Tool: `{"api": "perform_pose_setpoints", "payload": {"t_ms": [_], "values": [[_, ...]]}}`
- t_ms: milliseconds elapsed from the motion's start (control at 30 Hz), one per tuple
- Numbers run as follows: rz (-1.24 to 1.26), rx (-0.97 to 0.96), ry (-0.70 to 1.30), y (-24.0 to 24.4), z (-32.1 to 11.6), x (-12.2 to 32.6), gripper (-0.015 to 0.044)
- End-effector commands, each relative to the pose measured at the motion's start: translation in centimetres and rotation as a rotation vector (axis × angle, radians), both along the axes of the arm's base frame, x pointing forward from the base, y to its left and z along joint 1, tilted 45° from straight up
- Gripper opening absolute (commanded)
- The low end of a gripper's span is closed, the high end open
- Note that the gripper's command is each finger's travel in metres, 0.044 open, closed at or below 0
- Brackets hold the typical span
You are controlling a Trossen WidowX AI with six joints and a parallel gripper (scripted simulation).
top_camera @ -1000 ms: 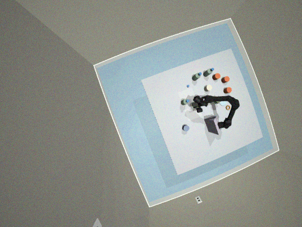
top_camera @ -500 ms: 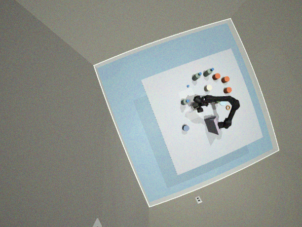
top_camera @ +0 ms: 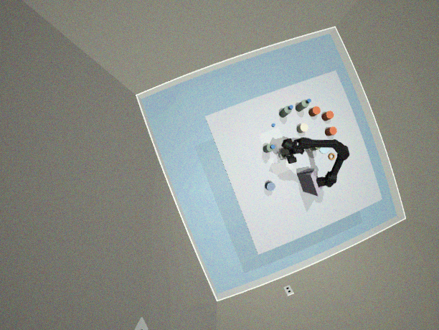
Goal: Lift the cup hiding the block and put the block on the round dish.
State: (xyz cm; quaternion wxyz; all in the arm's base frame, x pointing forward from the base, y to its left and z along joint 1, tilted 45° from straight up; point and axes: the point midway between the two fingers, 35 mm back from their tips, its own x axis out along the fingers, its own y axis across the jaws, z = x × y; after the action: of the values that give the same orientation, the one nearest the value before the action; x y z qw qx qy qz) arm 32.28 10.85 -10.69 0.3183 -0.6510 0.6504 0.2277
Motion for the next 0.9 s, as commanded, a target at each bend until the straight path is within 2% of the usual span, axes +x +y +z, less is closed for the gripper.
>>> {"api": "perform_pose_setpoints", "payload": {"t_ms": [0, 867], "values": [[-0.001, 0.014, -0.012, 0.8, 0.4, 0.3, 0.0000], [0.000, 0.016, -0.011, 3.2, 2.7, 0.1, 0.0000]]}}
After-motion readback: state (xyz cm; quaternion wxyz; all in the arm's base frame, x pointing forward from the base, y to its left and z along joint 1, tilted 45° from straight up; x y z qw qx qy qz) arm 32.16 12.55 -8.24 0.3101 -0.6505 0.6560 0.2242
